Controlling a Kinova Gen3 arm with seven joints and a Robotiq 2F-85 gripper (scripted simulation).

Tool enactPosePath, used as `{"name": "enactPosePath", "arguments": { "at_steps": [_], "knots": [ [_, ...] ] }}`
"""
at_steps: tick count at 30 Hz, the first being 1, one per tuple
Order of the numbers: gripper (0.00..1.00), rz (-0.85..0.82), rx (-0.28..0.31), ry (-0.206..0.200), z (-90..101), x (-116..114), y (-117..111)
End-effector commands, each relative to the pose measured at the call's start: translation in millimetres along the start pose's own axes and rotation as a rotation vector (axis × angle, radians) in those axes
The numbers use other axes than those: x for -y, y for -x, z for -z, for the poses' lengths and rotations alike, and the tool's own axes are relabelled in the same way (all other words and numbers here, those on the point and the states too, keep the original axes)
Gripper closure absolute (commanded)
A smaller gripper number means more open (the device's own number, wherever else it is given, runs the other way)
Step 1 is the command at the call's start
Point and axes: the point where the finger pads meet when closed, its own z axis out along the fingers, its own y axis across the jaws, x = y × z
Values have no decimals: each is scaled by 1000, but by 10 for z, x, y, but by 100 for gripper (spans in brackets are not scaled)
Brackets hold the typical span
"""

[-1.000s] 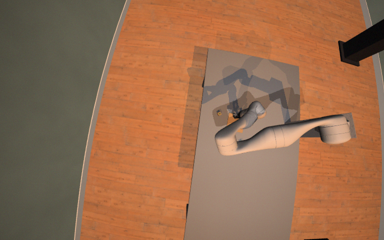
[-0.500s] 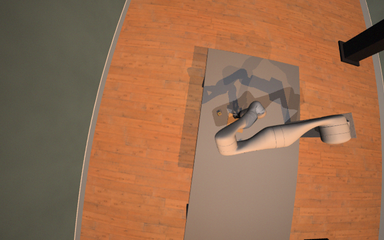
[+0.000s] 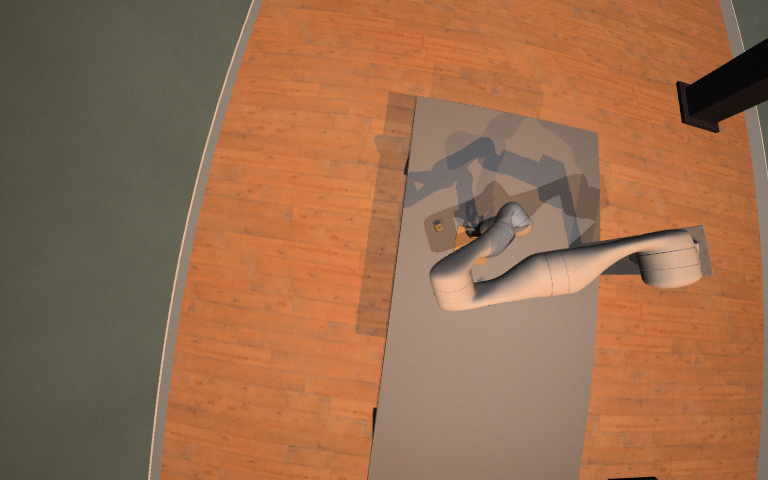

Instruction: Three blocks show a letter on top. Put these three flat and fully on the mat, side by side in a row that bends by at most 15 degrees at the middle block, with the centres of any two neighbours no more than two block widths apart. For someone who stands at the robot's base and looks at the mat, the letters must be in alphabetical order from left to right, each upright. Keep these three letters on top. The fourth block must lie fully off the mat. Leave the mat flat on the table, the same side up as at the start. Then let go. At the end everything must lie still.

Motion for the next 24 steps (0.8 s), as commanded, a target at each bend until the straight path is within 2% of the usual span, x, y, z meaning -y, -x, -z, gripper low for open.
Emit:
{"name": "enactPosePath", "arguments": {
  "at_steps": [1, 24],
  "knots": [
    [79, 0, 0, 1, 4, -4, 2],
    [79, 0, 0, 1, -32, -4, 2]
  ]
}}
